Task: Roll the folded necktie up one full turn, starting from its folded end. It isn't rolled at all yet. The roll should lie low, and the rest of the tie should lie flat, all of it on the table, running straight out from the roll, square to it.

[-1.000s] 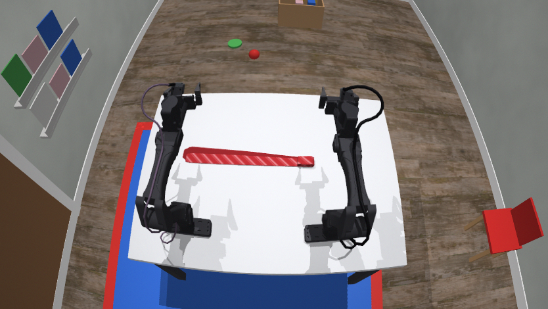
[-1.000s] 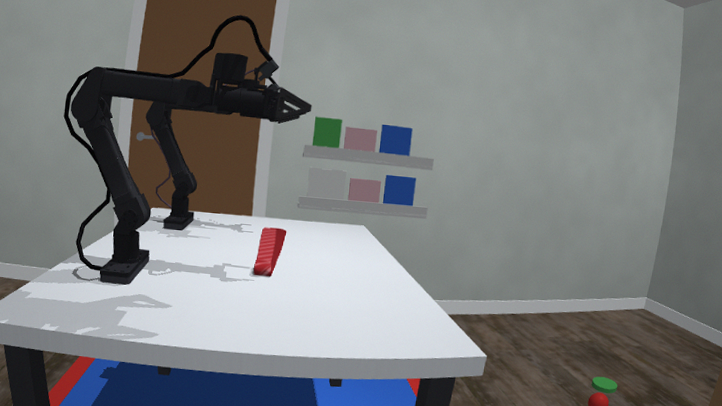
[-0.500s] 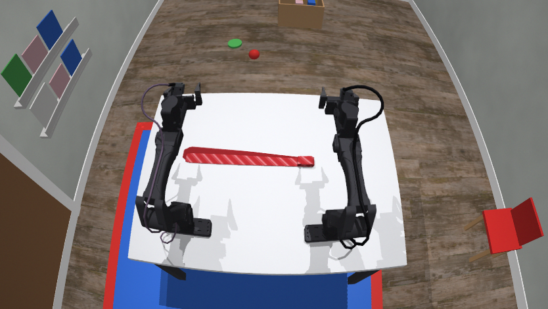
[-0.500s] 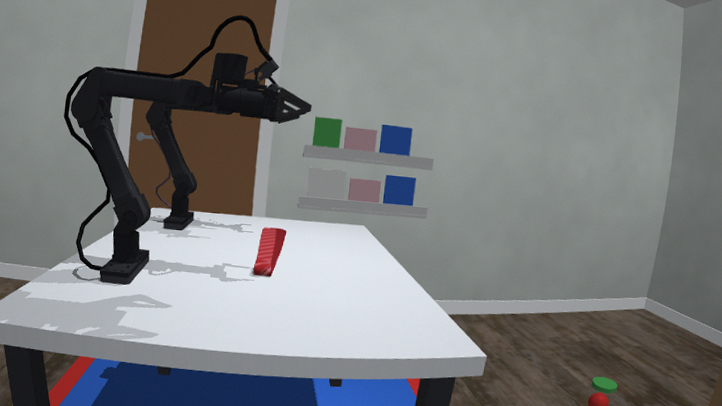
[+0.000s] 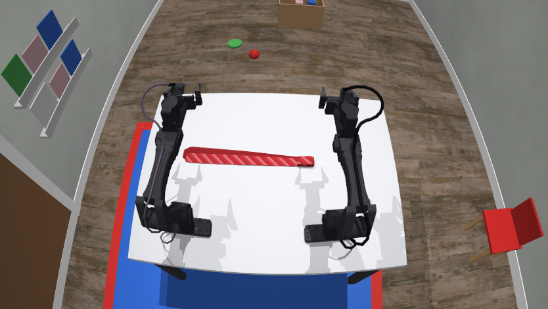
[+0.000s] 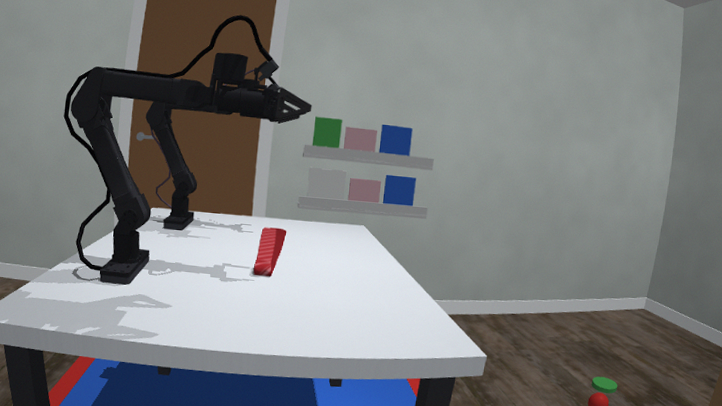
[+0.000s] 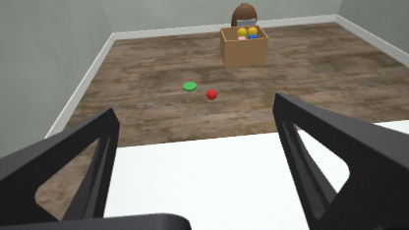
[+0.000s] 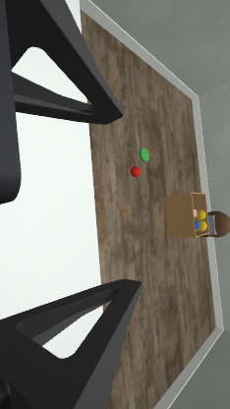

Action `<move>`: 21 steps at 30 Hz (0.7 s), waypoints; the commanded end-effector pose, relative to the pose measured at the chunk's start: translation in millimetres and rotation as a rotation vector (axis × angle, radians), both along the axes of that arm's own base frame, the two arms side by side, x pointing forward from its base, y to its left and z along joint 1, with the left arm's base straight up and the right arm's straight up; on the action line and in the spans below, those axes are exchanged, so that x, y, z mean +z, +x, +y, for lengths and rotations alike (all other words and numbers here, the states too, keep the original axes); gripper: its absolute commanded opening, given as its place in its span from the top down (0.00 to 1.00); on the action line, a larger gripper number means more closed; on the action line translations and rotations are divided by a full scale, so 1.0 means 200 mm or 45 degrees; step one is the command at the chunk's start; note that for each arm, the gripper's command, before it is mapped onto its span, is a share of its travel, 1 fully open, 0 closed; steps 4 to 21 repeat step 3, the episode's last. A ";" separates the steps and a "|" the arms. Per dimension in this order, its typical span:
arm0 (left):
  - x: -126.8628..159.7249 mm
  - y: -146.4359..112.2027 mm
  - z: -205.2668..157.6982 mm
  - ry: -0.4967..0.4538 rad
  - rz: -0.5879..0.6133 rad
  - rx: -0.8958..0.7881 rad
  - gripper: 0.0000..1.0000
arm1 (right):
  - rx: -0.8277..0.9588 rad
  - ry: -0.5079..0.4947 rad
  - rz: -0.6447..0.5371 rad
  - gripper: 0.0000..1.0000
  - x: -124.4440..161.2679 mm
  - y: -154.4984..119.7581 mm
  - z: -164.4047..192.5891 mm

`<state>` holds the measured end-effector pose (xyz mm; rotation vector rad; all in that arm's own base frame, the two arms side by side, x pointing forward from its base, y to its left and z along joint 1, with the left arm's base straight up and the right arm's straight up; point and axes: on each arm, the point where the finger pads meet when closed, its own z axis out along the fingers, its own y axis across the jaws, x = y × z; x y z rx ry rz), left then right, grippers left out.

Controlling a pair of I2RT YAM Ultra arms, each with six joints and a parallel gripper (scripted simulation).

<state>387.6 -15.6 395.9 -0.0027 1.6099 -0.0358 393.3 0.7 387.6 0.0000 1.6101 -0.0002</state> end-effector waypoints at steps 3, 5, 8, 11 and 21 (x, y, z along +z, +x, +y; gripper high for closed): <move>0.09 -0.01 0.01 -0.017 -0.052 0.002 0.00 | 0.001 -0.009 -0.057 0.00 0.06 -0.03 0.00; 0.09 -0.01 0.01 -0.017 -0.052 0.002 0.00 | 0.001 -0.009 -0.057 0.00 0.06 -0.03 0.00; 0.09 -0.01 0.01 -0.017 -0.052 0.002 0.00 | 0.001 -0.009 -0.057 0.00 0.06 -0.03 0.00; 0.09 -0.01 0.01 -0.017 -0.052 0.002 0.00 | 0.001 -0.009 -0.057 0.00 0.06 -0.03 0.00; 0.09 -0.01 0.01 -0.017 -0.052 0.002 0.00 | 0.001 -0.009 -0.057 0.00 0.06 -0.03 0.00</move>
